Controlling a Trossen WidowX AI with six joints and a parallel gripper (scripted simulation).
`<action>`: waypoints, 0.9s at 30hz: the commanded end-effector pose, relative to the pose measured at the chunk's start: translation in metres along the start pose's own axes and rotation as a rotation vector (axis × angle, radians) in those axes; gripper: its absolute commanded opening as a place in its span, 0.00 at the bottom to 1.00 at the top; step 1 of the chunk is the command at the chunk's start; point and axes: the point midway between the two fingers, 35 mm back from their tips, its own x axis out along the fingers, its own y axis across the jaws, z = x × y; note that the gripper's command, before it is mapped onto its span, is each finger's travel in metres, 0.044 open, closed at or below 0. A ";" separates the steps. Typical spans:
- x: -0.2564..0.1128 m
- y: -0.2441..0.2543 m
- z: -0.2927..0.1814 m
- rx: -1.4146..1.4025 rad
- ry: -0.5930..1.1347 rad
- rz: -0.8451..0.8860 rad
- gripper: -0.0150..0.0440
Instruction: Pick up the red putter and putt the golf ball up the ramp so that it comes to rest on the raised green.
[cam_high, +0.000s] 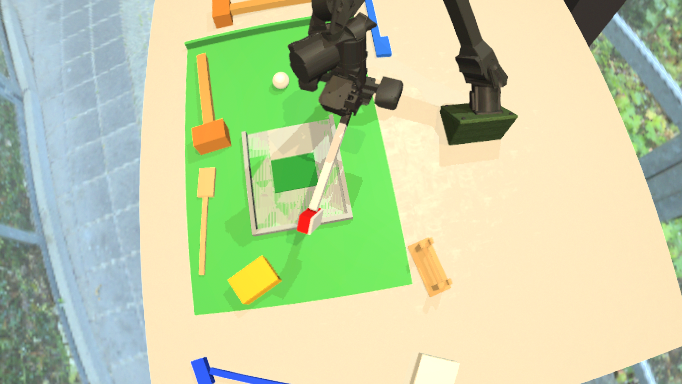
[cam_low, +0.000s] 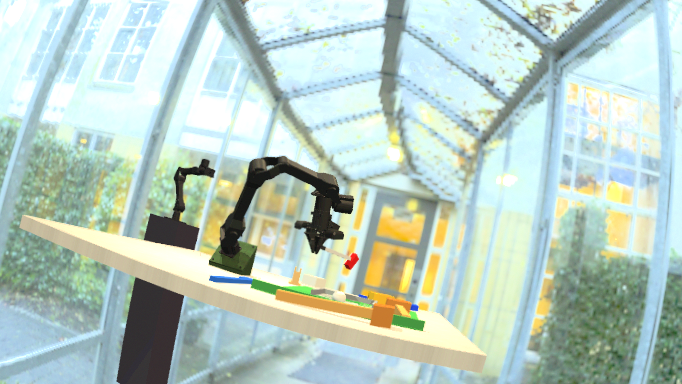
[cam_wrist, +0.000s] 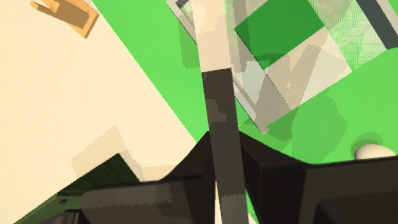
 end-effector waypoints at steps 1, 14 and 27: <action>-0.014 -0.027 -0.039 0.173 0.006 -0.034 0.25; -0.040 -0.067 -0.160 0.617 0.073 -0.116 0.25; -0.058 -0.066 -0.243 0.904 0.134 -0.183 0.25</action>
